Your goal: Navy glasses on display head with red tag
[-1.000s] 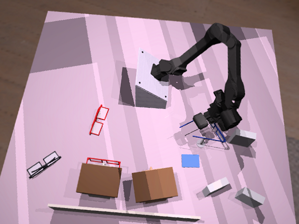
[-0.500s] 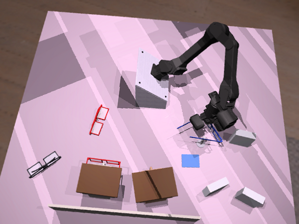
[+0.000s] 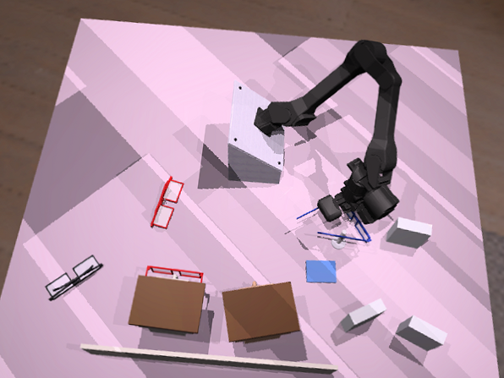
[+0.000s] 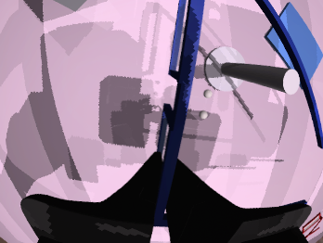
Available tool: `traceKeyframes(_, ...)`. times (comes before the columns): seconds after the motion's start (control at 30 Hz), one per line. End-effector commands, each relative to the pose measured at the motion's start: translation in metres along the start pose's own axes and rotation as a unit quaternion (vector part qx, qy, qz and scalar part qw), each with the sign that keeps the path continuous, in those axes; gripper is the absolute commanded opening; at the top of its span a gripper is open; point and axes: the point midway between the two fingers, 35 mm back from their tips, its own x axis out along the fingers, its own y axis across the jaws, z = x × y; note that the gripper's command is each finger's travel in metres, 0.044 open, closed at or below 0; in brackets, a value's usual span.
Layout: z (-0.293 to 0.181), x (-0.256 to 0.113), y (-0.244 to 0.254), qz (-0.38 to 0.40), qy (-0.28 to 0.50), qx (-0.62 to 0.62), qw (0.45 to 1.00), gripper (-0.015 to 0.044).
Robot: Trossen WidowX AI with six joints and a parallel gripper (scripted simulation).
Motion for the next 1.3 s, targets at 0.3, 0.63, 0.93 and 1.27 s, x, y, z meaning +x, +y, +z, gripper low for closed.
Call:
traceKeyframes(0.3, -0.007, 0.000, 0.004, -0.003, -0.001, 0.001, 1.000, 0.0000)
traceKeyframes(0.63, -0.012, 0.000, 0.008, -0.002, -0.001, 0.001, 1.000, 0.0000)
traceKeyframes(0.93, -0.016, 0.000, 0.011, -0.002, -0.001, 0.002, 1.000, 0.0000)
traceKeyframes(1.27, -0.021, 0.000, 0.014, -0.002, -0.001, 0.002, 1.000, 0.0000)
